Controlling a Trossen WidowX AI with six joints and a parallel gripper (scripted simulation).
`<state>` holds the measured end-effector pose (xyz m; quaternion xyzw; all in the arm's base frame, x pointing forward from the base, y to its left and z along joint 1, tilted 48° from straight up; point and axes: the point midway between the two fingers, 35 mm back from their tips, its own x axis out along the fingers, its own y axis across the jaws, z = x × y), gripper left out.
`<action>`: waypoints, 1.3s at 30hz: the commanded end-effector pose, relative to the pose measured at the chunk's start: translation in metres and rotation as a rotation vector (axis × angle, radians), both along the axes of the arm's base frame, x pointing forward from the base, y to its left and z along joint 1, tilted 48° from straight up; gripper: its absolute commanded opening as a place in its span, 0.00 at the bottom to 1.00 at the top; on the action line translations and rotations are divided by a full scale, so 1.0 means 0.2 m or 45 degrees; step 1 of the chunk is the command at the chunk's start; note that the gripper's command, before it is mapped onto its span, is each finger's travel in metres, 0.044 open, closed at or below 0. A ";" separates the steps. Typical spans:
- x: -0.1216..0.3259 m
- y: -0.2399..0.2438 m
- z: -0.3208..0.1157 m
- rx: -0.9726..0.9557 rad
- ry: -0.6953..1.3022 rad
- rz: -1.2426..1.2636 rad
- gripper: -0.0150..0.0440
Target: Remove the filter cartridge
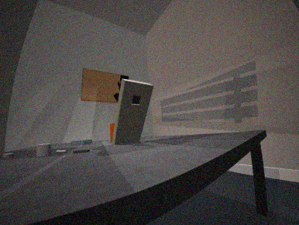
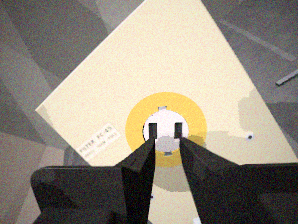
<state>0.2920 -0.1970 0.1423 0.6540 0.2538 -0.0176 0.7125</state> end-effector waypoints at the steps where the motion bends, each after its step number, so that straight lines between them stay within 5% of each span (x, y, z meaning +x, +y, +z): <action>1: 0.03 0.02 -0.02 0.012 0.008 -0.005 0.42; 39: 0.09 0.04 -0.05 0.015 -0.002 -0.007 0.42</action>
